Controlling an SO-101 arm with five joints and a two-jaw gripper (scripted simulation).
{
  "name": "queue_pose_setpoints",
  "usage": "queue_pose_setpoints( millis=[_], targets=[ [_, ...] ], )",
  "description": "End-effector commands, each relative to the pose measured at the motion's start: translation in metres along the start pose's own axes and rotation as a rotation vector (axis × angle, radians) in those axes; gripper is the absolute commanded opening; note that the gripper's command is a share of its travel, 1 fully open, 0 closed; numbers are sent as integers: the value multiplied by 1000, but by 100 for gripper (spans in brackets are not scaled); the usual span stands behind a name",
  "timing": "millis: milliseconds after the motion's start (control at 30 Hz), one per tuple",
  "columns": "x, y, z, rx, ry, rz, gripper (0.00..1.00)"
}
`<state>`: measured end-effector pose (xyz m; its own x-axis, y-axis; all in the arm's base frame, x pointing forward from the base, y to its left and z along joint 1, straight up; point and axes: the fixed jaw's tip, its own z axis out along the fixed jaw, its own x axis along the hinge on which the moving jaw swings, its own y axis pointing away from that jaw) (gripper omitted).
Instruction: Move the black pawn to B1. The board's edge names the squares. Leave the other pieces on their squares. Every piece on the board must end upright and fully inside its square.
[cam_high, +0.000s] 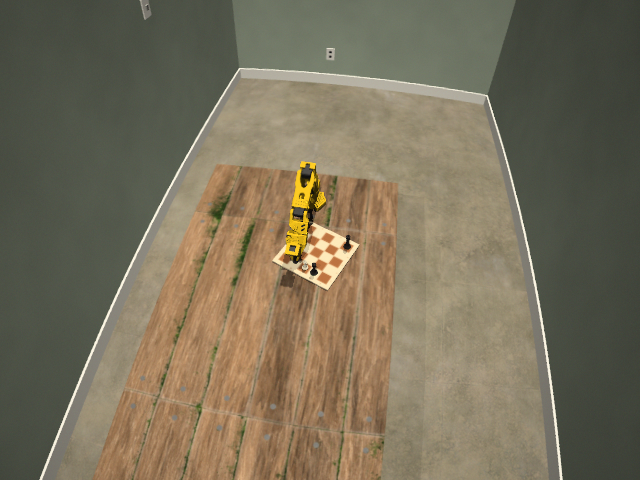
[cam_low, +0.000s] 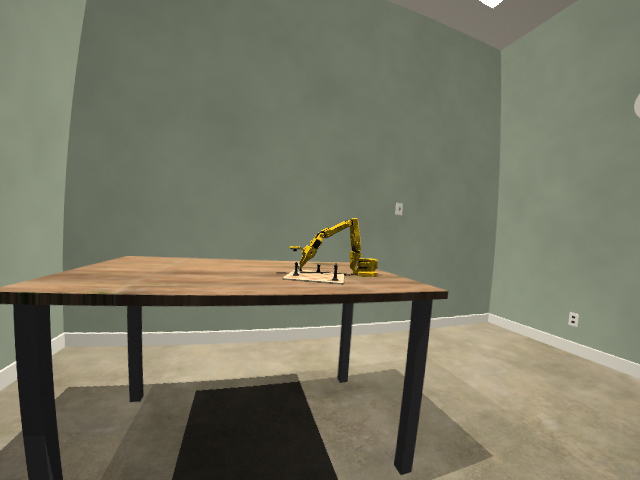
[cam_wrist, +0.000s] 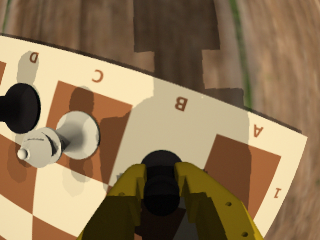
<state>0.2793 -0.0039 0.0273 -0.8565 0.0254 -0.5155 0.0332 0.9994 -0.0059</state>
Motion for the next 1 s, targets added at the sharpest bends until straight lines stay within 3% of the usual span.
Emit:
queue_pose_setpoints(
  millis=[0, 967],
  targets=[
    [-6, 2, -5, -5, -12, -7, 0],
    [-5, 2, 1, -4, -12, -7, 0]
  ],
)
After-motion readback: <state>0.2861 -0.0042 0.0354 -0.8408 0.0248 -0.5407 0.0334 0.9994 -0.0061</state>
